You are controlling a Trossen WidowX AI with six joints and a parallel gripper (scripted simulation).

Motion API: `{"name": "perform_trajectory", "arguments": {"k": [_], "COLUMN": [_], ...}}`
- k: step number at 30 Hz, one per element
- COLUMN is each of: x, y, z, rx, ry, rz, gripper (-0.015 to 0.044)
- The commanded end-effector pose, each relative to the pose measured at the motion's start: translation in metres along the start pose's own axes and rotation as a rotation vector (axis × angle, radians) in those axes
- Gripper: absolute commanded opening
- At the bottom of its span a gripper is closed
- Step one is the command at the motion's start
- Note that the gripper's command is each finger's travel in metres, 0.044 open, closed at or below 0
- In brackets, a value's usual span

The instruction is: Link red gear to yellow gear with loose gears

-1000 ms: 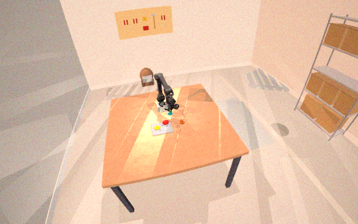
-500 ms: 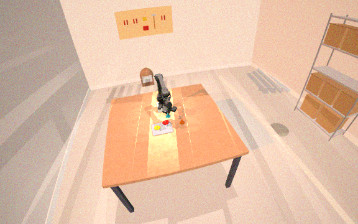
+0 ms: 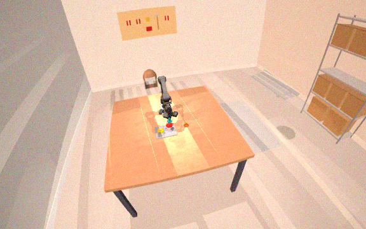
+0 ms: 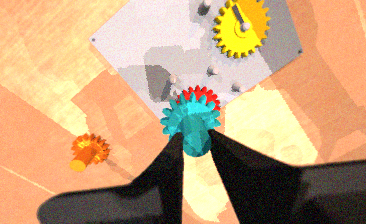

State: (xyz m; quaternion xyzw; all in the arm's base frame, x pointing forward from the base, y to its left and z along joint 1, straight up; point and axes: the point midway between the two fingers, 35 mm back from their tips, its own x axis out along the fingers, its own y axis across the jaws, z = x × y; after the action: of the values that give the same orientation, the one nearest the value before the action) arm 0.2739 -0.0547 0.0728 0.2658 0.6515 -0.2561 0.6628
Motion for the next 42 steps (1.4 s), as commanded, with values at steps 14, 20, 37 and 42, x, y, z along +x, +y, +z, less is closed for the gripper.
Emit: {"name": "perform_trajectory", "arguments": {"k": [14,20,37,42], "x": [0.018,0.024,0.022,0.022], "y": [-0.029,-0.039,-0.04,-0.04], "z": [0.027,0.034,0.034,0.034], "rx": [-0.031,-0.04,-0.04,-0.04], "ry": [-0.012,-0.014,-0.015,-0.015], "rz": [-0.003,-0.006,-0.006,-0.006], "gripper": [0.0,0.0,0.0,0.0]}}
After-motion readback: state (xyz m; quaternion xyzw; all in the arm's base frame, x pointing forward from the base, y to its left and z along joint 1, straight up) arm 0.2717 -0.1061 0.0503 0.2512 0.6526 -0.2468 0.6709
